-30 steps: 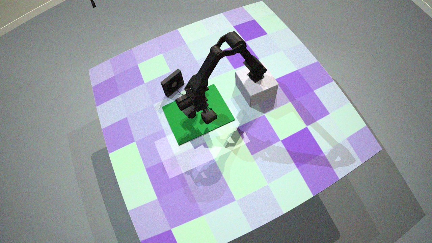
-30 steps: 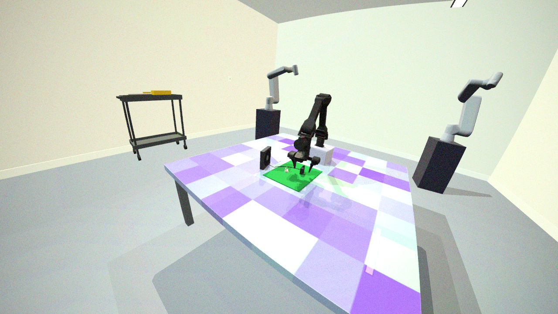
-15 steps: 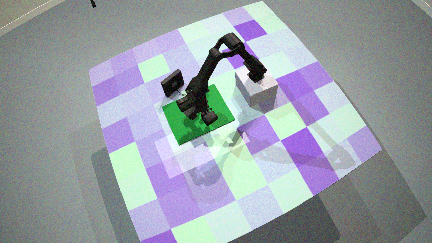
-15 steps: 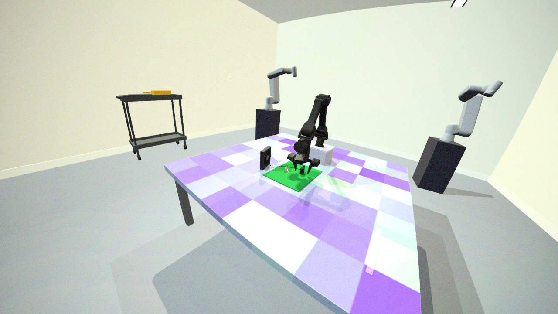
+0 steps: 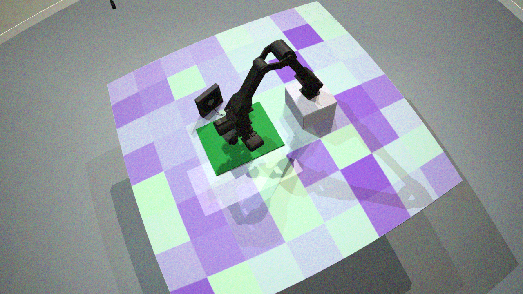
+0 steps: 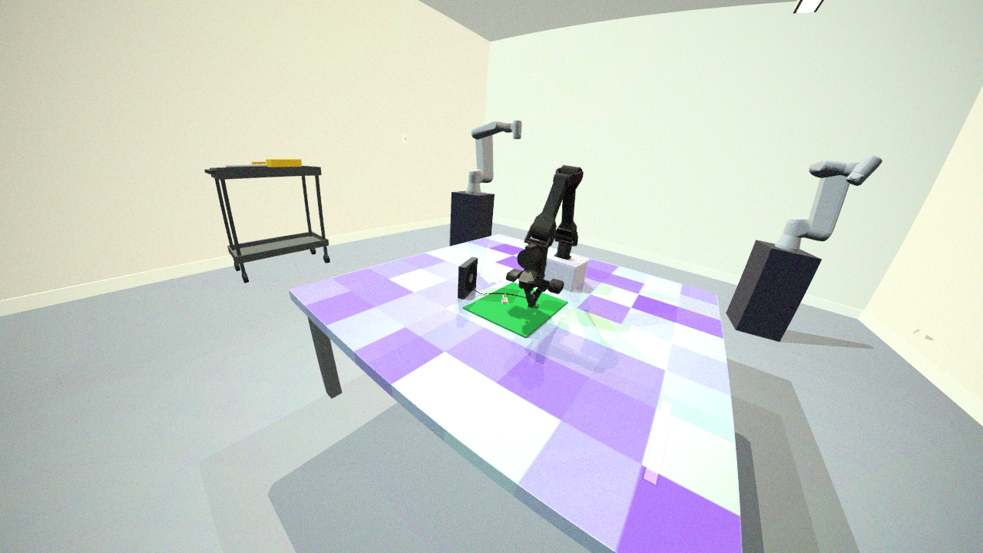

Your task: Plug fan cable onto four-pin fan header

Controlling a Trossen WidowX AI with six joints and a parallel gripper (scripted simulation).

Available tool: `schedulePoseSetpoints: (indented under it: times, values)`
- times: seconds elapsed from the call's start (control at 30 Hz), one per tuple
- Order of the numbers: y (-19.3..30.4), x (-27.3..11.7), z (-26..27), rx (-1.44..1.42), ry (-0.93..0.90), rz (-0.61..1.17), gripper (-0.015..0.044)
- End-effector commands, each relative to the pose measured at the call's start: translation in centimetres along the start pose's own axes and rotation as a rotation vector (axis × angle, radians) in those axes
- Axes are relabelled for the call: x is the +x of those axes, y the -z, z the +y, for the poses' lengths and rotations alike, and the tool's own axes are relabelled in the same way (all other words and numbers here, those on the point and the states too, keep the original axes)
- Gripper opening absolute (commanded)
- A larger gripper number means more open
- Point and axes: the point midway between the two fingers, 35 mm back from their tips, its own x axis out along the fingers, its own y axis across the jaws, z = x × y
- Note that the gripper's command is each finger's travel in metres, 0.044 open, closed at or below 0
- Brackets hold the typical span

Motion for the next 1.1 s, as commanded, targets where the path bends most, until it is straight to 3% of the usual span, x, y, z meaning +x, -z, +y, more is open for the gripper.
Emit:
schedulePoseSetpoints:
  times: [0.0,0.17,0.37,1.07]
  values:
    - [-0.1,-0.3,0.0,0.0,0.0,-0.001,0.0]
    - [0.0,-5.0,0.0,0.006,0.002,0.001,0.0]
    - [-0.1,-4.9,-0.1,0.029,0.003,0.001,0.0]
    - [-0.8,-5.0,-2.5,0.754,0.005,-0.001,0.0]
